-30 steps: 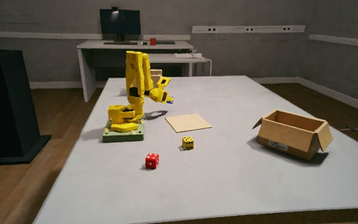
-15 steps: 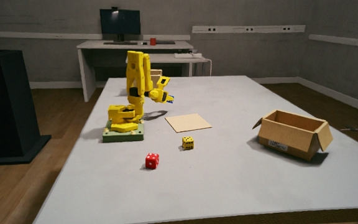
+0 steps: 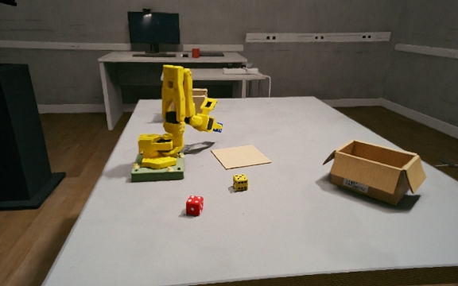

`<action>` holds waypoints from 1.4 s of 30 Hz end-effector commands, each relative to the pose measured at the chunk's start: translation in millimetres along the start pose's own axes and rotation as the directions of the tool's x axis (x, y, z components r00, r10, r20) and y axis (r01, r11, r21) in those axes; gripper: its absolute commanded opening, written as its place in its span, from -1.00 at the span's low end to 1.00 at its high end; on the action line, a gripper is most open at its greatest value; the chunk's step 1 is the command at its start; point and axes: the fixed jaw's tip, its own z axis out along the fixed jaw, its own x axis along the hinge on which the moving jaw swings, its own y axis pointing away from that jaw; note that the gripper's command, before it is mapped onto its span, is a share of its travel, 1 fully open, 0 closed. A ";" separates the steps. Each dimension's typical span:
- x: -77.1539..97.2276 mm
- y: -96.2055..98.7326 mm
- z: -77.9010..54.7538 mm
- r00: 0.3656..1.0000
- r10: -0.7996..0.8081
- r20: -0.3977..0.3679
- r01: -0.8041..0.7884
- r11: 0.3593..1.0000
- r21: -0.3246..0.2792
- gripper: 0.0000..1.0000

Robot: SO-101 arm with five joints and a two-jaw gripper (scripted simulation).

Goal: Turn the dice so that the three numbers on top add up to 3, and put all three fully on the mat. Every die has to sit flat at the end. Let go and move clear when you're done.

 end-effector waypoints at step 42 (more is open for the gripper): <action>12.8 -2.3 1.8 1.000 -0.010 -0.002 0.010 1.000 0.009 -1.00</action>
